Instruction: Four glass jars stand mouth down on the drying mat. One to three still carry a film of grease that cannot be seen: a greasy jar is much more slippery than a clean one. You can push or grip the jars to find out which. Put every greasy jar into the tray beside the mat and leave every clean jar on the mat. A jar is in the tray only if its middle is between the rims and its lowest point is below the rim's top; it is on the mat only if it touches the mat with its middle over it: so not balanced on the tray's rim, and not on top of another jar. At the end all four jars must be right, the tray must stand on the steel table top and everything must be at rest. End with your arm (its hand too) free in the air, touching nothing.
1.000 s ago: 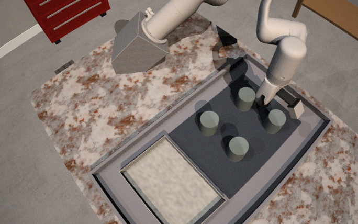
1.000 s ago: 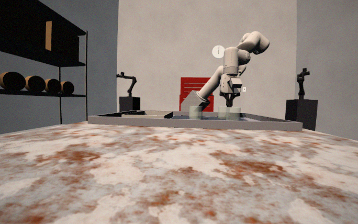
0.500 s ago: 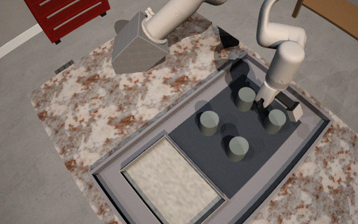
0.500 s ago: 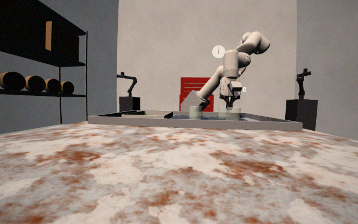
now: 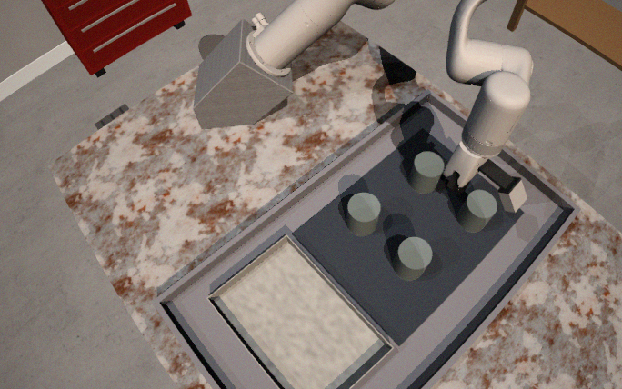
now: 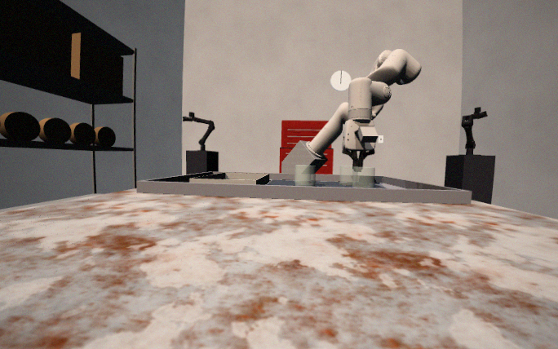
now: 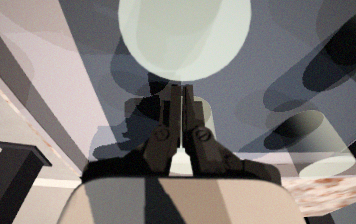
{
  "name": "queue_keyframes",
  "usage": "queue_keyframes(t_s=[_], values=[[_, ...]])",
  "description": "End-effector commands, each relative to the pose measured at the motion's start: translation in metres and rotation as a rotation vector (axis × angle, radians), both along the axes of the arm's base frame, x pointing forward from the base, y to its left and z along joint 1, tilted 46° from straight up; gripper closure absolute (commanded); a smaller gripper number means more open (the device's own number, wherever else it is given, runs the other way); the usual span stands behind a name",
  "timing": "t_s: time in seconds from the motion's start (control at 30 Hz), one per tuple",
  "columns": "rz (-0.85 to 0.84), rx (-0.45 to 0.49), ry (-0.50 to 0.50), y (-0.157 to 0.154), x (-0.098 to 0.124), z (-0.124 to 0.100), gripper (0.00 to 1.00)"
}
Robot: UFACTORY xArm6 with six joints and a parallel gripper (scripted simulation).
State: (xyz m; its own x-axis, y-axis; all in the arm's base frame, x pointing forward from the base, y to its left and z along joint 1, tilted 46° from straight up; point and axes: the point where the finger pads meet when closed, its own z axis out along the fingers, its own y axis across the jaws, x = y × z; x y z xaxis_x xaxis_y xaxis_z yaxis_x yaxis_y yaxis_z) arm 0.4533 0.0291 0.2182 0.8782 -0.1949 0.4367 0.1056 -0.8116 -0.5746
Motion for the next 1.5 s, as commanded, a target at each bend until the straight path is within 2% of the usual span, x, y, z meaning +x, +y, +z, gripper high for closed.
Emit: queue_keyframes(t_s=[0.0,1.47], values=[[-0.001,-0.001,-0.003,-0.0007,0.0012,0.0014,1.00],[-0.001,-0.001,-0.003,-0.0017,0.0056,0.0037,1.00]])
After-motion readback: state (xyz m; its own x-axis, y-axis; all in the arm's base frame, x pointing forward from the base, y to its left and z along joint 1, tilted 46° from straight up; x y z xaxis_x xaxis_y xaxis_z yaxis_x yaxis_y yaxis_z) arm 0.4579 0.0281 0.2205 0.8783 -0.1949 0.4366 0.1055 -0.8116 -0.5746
